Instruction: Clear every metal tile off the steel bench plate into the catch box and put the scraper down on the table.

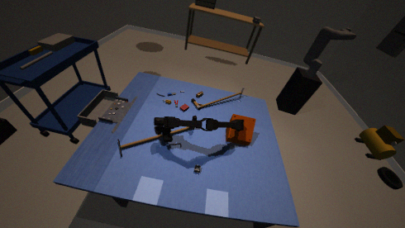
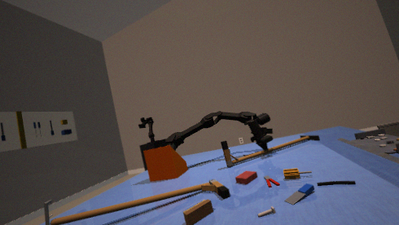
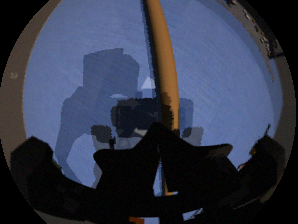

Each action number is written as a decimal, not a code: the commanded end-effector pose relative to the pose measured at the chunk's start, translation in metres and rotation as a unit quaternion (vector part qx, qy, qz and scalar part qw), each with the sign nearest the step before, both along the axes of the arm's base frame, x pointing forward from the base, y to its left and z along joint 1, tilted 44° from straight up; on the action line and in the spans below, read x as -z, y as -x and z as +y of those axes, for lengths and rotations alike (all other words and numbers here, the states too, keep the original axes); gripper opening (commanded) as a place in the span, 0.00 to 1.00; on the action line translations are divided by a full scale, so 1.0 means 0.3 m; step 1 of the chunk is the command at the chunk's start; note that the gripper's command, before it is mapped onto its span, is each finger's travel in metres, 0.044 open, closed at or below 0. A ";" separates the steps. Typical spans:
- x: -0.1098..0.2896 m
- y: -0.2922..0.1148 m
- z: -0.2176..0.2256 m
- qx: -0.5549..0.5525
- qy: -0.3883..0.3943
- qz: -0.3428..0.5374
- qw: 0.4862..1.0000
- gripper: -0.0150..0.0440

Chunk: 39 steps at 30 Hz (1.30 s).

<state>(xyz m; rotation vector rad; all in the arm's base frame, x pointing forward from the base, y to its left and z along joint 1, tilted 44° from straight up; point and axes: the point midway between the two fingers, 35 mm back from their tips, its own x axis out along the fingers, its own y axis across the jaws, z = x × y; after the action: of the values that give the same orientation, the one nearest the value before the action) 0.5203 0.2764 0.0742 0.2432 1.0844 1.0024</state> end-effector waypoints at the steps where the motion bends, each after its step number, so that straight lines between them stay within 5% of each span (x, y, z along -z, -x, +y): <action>1: 0.022 -0.010 -0.012 0.000 0.002 0.002 1.000 0.25; 39: -0.295 0.110 -0.315 0.026 0.006 0.021 0.999 0.25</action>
<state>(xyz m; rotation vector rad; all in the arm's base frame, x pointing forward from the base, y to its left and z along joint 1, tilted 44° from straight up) 0.4962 0.1919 0.1551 0.2702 1.1013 0.9548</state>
